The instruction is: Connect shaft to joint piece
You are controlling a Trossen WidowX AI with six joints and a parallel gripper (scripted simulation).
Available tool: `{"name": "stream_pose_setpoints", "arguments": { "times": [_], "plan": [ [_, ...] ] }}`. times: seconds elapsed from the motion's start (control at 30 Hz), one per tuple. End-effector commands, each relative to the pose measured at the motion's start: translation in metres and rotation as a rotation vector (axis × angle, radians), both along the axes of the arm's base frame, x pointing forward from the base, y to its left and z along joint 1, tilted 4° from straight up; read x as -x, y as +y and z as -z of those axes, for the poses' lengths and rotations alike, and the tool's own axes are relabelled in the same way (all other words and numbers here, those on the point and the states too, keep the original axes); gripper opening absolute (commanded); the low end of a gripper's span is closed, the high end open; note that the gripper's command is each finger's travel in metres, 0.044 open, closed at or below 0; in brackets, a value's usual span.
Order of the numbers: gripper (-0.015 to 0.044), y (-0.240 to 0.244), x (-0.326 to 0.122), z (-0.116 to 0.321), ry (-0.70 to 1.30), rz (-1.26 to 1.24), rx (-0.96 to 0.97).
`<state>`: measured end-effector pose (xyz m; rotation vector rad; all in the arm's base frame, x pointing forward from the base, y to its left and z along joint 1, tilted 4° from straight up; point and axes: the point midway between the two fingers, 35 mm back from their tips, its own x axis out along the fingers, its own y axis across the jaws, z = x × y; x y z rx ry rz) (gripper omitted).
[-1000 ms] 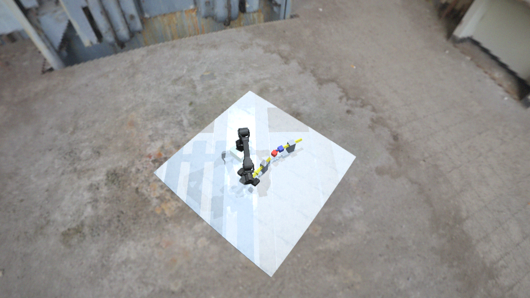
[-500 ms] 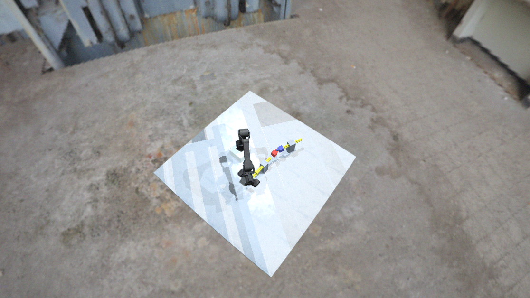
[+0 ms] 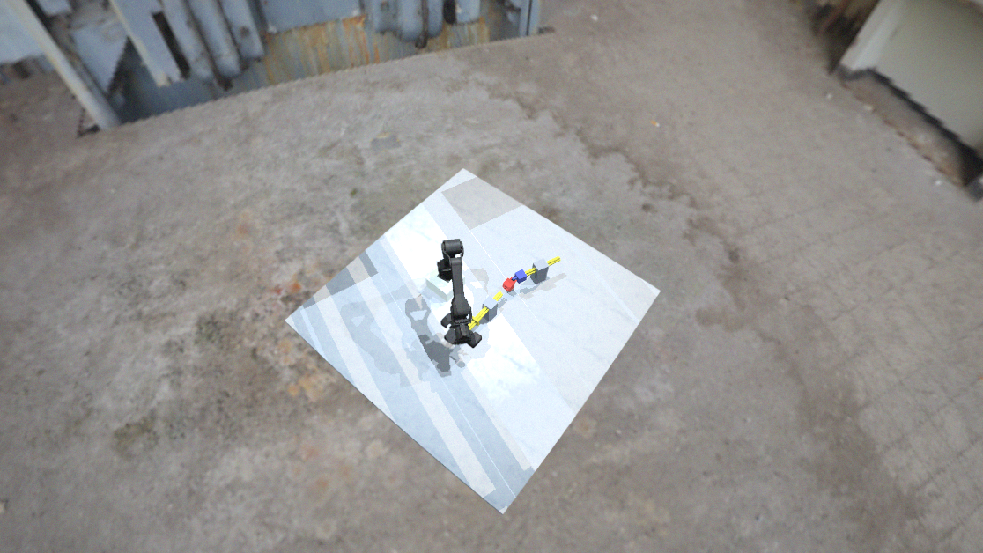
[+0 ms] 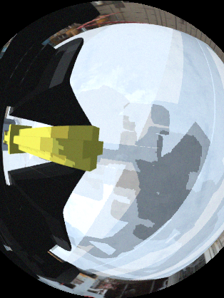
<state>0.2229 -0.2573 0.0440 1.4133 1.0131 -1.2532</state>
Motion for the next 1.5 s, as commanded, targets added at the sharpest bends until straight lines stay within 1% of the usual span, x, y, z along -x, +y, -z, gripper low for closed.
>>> {"name": "stream_pose_setpoints", "arguments": {
  "times": [0.0, 0.2, 0.4, 1.47],
  "plan": [
    [0.0102, -0.0001, -0.0007, 0.0005, -0.003, 0.004, -0.001],
    [0.0102, -0.0001, -0.0007, 0.0005, -0.003, 0.004, -0.001],
    [0.0067, -0.0001, -0.0007, 0.0005, -0.003, 0.004, -0.001],
    [0.0067, -0.0001, -0.0006, 0.0, -0.003, 0.001, 0.0]
  ]
}}
